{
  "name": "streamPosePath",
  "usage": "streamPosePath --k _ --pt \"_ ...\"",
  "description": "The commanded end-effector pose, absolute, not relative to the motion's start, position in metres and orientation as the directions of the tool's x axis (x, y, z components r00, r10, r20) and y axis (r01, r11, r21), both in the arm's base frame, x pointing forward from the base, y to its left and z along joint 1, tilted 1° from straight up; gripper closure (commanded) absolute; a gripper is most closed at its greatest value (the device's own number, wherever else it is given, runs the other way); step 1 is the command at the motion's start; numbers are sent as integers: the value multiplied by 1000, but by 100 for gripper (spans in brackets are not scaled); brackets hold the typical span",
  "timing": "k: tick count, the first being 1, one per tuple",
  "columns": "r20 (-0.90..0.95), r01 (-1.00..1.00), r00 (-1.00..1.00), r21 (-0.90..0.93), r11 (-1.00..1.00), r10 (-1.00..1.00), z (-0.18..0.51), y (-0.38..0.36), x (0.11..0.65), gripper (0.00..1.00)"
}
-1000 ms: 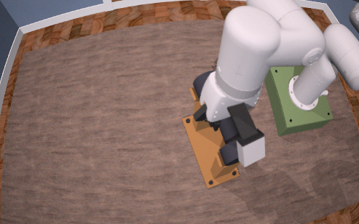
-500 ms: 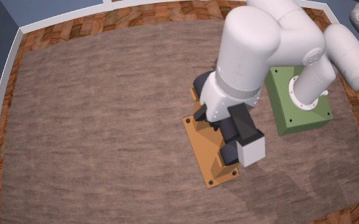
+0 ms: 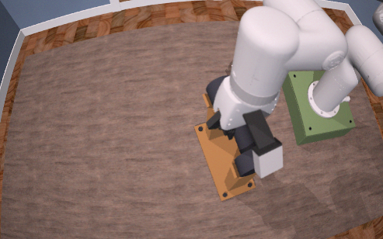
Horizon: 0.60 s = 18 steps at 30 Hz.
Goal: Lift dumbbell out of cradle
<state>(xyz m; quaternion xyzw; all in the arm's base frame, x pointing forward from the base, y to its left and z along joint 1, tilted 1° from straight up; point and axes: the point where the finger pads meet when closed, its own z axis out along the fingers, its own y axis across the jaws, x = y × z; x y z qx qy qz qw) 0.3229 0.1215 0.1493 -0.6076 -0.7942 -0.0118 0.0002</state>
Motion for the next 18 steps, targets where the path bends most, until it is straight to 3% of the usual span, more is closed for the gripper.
streamPosePath --k 1,18 --pt "15 965 -262 19 261 965 152 122 323 100" --pt "15 965 -262 20 261 965 171 121 322 100"
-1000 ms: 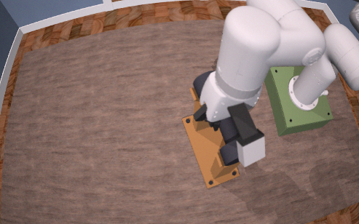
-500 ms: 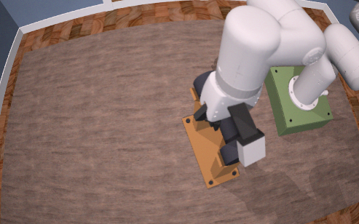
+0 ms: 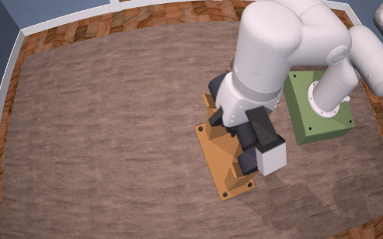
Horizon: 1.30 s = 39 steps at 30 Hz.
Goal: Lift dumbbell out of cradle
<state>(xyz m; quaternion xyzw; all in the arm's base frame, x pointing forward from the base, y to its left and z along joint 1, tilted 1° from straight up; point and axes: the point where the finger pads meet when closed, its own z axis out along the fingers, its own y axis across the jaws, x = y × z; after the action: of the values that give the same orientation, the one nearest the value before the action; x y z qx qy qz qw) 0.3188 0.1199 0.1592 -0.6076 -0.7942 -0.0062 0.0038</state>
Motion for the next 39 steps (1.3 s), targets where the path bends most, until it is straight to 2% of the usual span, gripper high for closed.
streamPosePath --k 1,39 --pt "15 965 -262 20 261 965 171 121 322 100" --pt "15 965 -262 20 261 965 249 119 320 100"
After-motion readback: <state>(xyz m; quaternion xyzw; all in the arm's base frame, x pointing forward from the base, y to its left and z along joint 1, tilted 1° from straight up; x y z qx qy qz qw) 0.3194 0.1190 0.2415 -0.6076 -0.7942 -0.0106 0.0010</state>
